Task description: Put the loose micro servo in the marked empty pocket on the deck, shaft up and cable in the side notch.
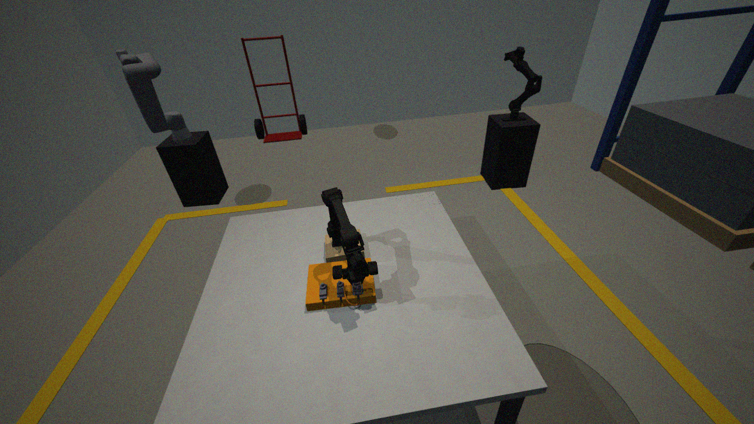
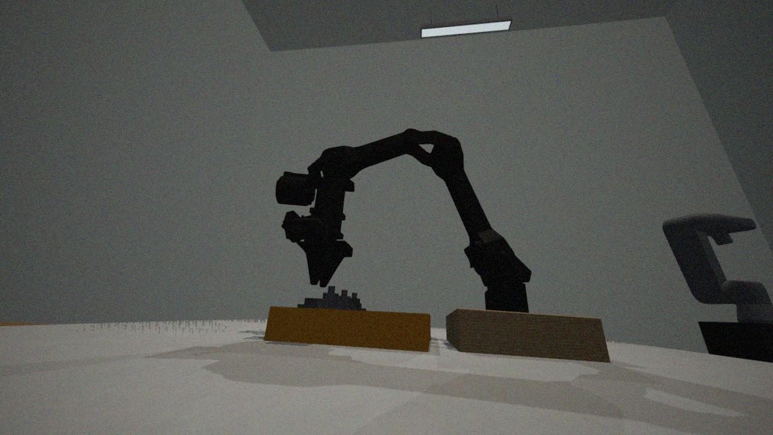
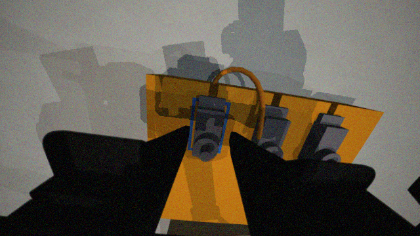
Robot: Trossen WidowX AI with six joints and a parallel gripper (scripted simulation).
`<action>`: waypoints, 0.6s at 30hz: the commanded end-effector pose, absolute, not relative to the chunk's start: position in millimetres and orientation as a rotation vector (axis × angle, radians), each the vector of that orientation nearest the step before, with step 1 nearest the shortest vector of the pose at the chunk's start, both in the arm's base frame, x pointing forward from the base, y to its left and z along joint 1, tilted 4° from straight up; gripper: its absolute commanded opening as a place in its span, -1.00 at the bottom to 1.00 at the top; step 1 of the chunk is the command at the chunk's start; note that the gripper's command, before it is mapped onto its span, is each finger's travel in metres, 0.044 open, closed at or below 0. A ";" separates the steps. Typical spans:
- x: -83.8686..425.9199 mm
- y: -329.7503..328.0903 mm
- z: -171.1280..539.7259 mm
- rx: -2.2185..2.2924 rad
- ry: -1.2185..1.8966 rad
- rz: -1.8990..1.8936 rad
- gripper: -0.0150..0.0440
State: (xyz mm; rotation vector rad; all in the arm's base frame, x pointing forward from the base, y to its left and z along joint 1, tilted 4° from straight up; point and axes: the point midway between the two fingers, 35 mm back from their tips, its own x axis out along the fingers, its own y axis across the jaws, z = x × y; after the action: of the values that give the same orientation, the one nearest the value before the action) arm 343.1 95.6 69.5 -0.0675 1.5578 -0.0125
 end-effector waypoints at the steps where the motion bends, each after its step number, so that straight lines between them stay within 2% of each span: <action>1: 343.0 95.9 74.0 -0.067 1.559 -0.014 0.14; 6: 317.8 98.7 91.4 -0.067 1.558 -0.012 0.59; 11: 255.7 98.2 127.4 -0.067 1.565 -0.013 1.00; 13: 238.0 96.4 135.0 -0.067 1.567 -0.013 1.00; 18: 235.8 96.1 135.8 -0.067 1.567 -0.013 1.00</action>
State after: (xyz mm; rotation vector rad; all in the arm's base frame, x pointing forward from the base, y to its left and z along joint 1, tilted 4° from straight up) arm 244.1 97.4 137.0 -0.0681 1.5503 -0.0067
